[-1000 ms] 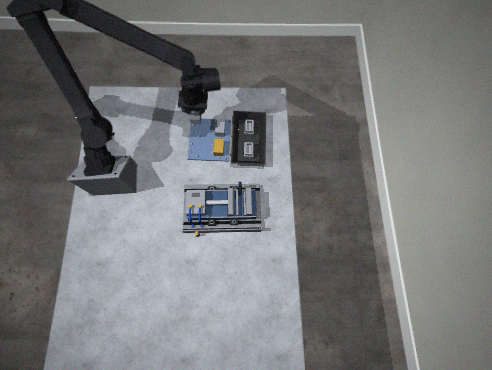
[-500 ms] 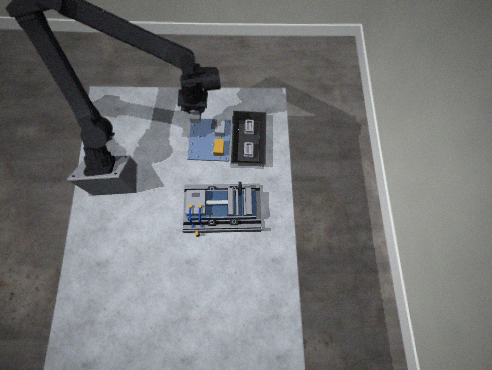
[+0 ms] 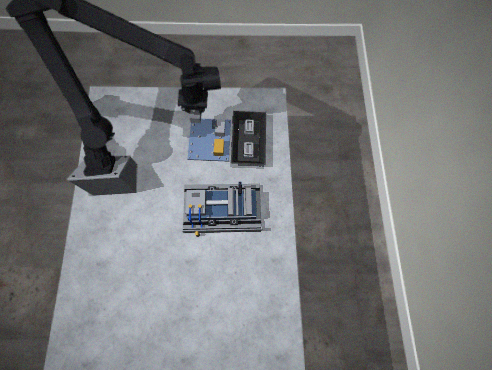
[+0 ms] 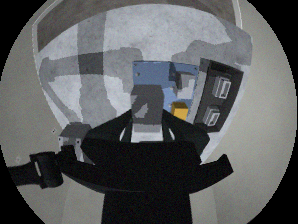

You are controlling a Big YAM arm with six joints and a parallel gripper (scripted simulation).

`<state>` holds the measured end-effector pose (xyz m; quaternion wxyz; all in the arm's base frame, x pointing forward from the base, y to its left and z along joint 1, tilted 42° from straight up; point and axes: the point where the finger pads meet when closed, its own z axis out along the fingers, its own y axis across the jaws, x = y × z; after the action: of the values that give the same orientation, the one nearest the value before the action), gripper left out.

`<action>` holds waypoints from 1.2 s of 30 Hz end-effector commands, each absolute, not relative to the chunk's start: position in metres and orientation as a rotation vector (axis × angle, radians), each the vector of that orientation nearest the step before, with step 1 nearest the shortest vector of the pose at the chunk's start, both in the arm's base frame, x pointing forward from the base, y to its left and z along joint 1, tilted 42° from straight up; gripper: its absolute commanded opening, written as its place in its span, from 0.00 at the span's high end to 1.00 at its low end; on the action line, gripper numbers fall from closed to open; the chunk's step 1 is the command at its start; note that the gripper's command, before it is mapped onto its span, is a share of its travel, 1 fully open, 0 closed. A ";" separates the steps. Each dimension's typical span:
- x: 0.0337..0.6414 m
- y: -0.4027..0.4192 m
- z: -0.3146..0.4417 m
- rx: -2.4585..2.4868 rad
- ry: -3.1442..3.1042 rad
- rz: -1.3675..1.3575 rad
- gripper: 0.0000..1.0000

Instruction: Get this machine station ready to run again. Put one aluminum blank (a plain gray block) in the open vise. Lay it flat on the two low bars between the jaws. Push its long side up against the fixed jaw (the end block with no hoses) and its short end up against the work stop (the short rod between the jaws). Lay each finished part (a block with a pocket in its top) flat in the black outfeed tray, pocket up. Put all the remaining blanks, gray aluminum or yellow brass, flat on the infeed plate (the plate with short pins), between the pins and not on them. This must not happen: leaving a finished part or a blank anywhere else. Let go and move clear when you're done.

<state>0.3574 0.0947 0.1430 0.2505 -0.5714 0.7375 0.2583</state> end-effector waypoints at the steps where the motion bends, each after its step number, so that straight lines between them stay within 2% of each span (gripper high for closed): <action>1: 0.374 0.081 0.169 -1.496 2.015 0.650 1.00; 11: 0.384 0.071 0.157 -1.377 2.142 0.710 1.00; 25: 0.413 0.039 0.134 -0.962 2.456 0.841 1.00; 36: 0.445 -0.011 0.098 -0.287 2.764 0.983 1.00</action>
<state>0.4263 0.0184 0.0991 0.1229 -0.2067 0.9130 0.3297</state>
